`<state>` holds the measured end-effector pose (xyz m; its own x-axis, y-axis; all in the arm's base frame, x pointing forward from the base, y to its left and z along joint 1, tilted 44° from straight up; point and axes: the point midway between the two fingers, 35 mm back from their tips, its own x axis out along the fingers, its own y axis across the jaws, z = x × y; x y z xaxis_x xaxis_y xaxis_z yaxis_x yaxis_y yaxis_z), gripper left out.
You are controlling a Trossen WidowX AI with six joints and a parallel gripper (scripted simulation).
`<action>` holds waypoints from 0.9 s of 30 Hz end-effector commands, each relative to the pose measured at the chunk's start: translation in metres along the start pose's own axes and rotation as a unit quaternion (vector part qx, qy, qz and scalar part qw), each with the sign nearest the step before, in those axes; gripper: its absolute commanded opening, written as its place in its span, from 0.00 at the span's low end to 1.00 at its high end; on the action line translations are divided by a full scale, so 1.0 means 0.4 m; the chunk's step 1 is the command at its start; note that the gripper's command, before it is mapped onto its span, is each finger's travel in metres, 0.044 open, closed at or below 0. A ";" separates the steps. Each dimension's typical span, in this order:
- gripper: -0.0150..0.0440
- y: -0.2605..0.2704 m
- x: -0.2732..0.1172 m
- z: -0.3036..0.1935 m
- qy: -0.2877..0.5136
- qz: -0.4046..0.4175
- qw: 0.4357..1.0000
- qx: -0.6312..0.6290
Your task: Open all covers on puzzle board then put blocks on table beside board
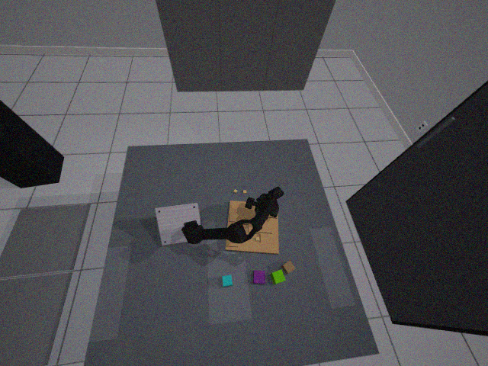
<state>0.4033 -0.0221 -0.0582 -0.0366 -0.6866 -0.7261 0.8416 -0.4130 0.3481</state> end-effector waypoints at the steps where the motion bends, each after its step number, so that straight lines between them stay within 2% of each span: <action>1: 0.25 0.001 0.002 0.003 -0.002 0.000 1.000 -0.001; 11: 0.25 0.002 -0.026 -0.002 -0.002 -0.001 1.000 -0.004; 17: 0.50 0.004 -0.080 -0.005 -0.001 -0.001 1.000 -0.005; 22: 0.50 0.003 -0.150 -0.004 -0.001 -0.001 1.000 -0.005; 27: 0.50 0.003 -0.156 -0.004 -0.001 -0.001 1.000 -0.005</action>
<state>0.4088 0.0234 -0.0132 -0.0254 -0.6886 -0.7247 0.8505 -0.3958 0.3463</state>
